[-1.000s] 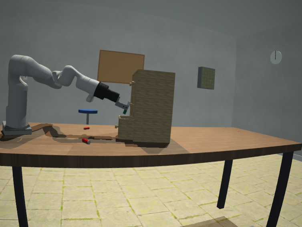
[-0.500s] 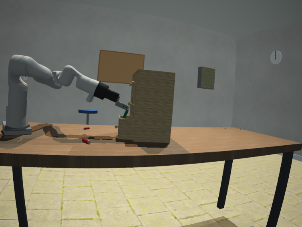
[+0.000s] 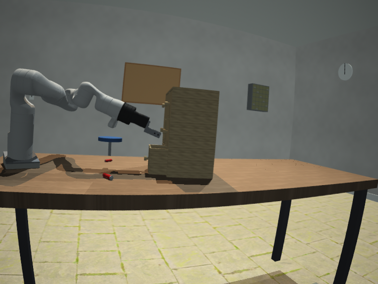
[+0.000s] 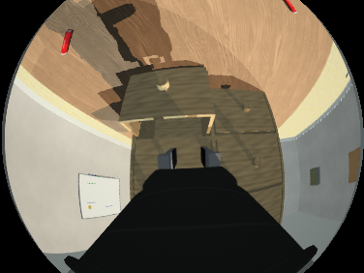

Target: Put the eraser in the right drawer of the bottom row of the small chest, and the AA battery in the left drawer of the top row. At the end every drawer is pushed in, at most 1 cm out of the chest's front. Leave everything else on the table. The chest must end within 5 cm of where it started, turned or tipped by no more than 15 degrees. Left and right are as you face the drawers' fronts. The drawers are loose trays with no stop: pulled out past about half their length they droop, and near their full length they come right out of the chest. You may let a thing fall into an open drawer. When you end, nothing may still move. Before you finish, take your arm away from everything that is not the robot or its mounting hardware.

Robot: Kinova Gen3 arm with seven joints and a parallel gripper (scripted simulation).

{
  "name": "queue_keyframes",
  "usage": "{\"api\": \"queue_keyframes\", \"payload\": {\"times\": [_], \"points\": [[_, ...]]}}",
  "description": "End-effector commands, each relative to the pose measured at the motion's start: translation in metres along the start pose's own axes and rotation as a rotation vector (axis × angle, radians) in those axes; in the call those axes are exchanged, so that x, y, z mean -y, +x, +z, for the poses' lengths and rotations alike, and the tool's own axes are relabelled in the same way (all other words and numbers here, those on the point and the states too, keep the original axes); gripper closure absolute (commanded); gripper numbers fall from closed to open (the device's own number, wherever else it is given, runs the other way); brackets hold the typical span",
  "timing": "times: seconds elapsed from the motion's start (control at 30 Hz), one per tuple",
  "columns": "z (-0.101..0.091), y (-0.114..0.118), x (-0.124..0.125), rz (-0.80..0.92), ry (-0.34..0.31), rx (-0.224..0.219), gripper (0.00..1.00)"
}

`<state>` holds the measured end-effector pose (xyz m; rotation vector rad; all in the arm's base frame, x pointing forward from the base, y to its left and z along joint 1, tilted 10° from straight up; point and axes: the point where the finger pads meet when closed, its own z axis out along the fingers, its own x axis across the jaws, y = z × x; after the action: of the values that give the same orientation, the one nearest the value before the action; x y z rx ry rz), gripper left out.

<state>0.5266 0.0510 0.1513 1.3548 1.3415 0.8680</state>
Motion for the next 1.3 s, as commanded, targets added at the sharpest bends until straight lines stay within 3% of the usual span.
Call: {"api": "queue_keyframes", "payload": {"times": [0.0, 1.27], "points": [[0.0, 0.0, -0.001, 0.001, -0.001, 0.0, 0.25], [-0.008, 0.013, 0.001, -0.007, 0.011, -0.011, 0.25]]}}
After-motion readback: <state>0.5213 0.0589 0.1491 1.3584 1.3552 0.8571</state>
